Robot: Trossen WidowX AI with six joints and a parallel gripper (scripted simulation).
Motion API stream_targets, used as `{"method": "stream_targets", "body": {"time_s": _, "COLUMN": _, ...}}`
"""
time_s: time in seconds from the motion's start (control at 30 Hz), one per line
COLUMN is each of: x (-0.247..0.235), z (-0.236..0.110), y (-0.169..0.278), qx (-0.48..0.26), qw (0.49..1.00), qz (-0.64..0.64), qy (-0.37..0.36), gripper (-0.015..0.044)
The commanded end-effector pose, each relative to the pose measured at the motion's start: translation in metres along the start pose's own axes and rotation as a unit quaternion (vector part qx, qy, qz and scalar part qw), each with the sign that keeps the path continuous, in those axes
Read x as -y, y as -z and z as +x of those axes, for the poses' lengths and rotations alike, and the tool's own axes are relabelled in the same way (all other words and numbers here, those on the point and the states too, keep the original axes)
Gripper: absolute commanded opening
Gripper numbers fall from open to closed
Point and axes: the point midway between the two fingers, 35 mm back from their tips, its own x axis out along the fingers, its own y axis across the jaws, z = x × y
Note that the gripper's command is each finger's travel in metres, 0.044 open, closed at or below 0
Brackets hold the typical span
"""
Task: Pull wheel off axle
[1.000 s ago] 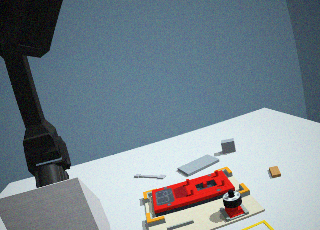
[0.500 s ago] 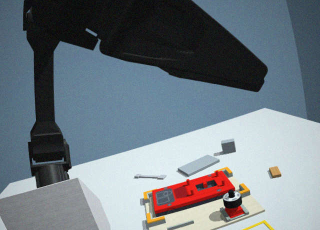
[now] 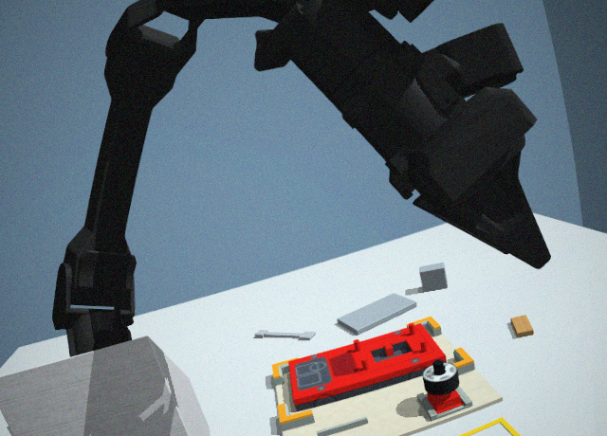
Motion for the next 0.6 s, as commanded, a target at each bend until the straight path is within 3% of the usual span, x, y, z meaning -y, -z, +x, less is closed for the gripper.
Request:
{"method": "stream_targets", "body": {"time_s": 0.0, "x": -0.044, "z": 0.02, "y": 0.007, "qx": -0.046, "qw": 0.998, "qz": -0.016, "qy": -0.032, "gripper": 0.03}}
{"method": "stream_targets", "body": {"time_s": 0.57, "x": -0.2, "z": 0.066, "y": 0.066, "qx": -0.231, "qw": 0.962, "qz": -0.091, "qy": -0.116, "gripper": 0.03}}
